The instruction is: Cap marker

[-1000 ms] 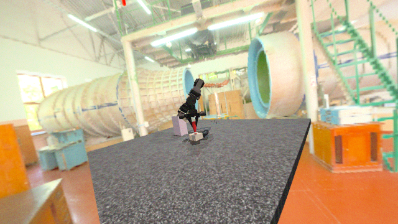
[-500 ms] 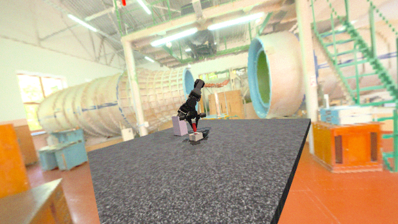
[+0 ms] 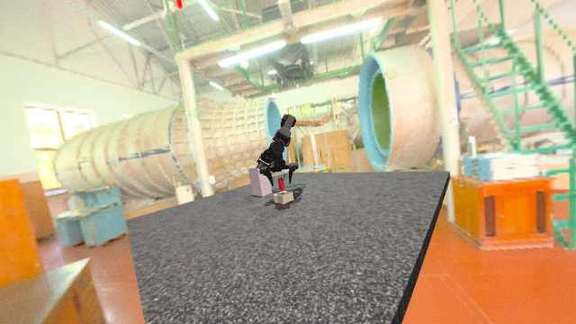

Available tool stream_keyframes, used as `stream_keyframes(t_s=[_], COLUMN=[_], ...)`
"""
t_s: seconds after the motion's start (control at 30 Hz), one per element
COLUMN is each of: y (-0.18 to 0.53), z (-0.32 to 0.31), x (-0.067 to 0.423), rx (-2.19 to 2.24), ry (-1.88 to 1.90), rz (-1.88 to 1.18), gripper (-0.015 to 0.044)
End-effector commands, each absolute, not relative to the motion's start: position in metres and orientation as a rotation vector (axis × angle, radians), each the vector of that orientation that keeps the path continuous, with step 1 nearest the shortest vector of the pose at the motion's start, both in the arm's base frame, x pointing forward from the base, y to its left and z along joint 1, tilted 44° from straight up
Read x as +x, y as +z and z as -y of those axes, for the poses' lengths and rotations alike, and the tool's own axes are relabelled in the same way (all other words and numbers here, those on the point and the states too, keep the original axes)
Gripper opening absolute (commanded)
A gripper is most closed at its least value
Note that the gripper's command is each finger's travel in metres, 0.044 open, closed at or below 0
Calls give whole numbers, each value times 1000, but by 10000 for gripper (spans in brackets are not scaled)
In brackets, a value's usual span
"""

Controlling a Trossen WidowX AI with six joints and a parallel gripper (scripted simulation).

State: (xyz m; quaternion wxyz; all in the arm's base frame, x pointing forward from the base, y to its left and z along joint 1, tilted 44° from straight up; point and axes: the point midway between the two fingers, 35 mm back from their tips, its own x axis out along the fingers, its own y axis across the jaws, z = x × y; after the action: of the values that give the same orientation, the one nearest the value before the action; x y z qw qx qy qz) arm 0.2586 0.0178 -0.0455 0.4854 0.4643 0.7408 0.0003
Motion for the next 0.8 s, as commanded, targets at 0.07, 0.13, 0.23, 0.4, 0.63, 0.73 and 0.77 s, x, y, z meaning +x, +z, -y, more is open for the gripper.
stream_keyframes(t_s=[0.07, 0.13, 0.23, 0.4, 0.63, 0.73, 0.77], y=[-3, 7, 7, 5, -1, -1, -1], z=[25, 34, 34, 32, 29, 29, 29], x=[266, 266, 266, 266, 265, 265, 265], rx=[1125, 1126, 1126, 951, 491, 479, 479], ry=[-3, -2, -2, 213, 710, 721, 721], rz=[-1796, -1797, -1797, -1742, -1527, -1520, -1520], gripper=[440, 440, 440, 335, 151, 72, 46])
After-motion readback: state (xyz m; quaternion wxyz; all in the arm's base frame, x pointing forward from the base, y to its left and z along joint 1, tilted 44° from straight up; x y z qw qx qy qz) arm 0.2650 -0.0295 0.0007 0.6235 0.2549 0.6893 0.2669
